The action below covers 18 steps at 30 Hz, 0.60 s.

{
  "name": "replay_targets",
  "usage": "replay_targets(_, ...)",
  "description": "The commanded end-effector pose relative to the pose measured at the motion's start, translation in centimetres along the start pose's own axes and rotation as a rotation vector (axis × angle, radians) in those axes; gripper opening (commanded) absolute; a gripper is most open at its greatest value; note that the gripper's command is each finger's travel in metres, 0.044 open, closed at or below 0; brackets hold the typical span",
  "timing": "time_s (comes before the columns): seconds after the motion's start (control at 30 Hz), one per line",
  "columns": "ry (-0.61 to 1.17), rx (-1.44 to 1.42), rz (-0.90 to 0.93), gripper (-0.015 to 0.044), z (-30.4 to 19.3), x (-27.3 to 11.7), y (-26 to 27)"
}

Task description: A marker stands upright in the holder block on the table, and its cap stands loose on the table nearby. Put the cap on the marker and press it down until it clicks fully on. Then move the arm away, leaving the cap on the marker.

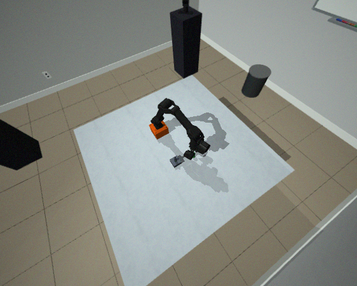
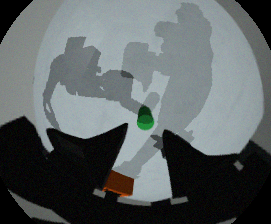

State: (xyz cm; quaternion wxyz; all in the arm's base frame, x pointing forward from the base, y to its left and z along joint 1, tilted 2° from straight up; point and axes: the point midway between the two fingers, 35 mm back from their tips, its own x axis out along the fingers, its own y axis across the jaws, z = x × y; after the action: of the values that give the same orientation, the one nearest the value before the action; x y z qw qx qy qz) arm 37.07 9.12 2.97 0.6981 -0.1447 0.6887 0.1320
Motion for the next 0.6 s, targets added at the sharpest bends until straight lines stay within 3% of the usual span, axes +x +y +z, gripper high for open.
replay_targets(0.0, 0.000, 0.004, 0.004, 0.0240, 0.0, 0.6, 0.0)
replay_targets(0.57, 0.001, 0.006, 0.003, 0.0240, 0.1, 3.4, -0.1)
